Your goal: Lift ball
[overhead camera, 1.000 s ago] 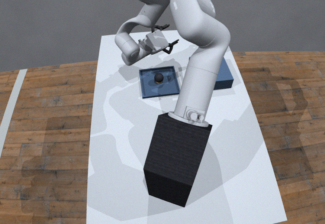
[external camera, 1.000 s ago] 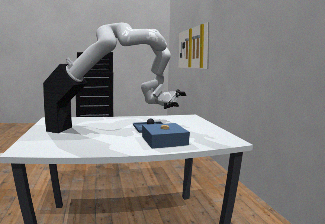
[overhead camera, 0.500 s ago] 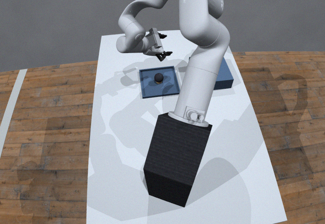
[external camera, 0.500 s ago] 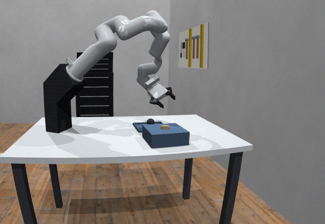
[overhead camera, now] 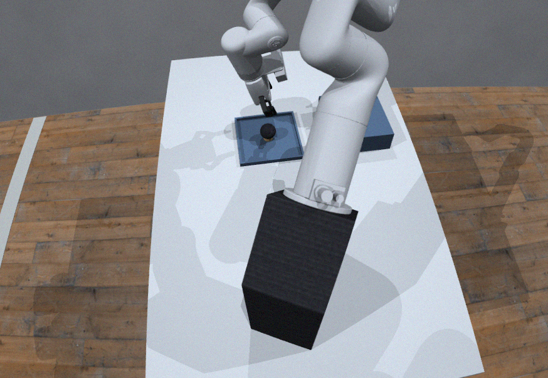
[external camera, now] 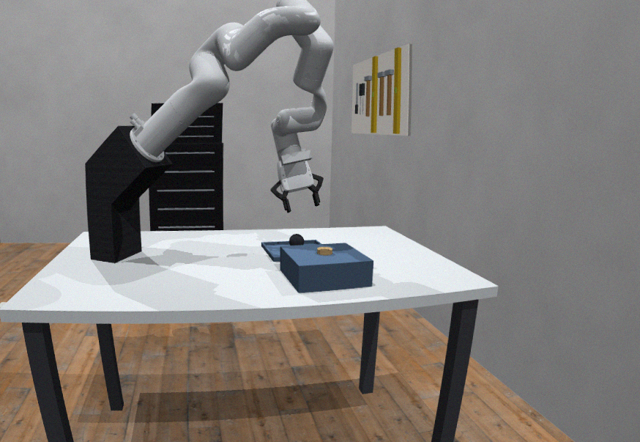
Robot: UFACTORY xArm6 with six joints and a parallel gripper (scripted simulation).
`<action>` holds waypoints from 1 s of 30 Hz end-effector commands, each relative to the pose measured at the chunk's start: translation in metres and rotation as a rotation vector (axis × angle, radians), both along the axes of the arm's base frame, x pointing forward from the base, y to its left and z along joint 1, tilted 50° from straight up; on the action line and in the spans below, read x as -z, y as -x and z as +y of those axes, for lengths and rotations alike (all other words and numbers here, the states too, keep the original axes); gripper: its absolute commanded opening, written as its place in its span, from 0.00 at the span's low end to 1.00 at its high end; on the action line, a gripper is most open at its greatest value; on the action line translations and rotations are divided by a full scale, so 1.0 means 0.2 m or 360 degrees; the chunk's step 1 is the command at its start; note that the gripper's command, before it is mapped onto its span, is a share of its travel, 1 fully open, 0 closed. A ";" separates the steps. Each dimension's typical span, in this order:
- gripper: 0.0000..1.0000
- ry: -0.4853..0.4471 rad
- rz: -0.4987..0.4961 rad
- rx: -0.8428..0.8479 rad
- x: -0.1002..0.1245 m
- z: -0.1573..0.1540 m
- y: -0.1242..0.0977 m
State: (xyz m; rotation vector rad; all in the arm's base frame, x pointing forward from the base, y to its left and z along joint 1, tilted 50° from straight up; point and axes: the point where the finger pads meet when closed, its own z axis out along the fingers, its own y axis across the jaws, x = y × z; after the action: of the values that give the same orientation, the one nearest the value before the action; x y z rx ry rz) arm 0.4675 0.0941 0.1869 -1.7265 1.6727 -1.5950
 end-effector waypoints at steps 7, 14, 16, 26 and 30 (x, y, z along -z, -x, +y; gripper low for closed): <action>1.00 -0.0292 0.0428 -0.0234 0.10 -0.01 0.01; 1.00 -0.0292 0.0428 -0.0234 0.10 -0.01 0.01; 1.00 -0.0292 0.0428 -0.0234 0.10 -0.01 0.01; 1.00 -0.0293 0.0433 -0.0234 0.36 -0.12 -0.27; 1.00 -0.0294 0.0433 -0.0234 0.41 -0.14 -0.33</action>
State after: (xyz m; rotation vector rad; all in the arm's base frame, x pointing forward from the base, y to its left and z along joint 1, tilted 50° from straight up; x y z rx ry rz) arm 0.5195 0.0659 0.1111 -1.9961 1.7146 -1.1403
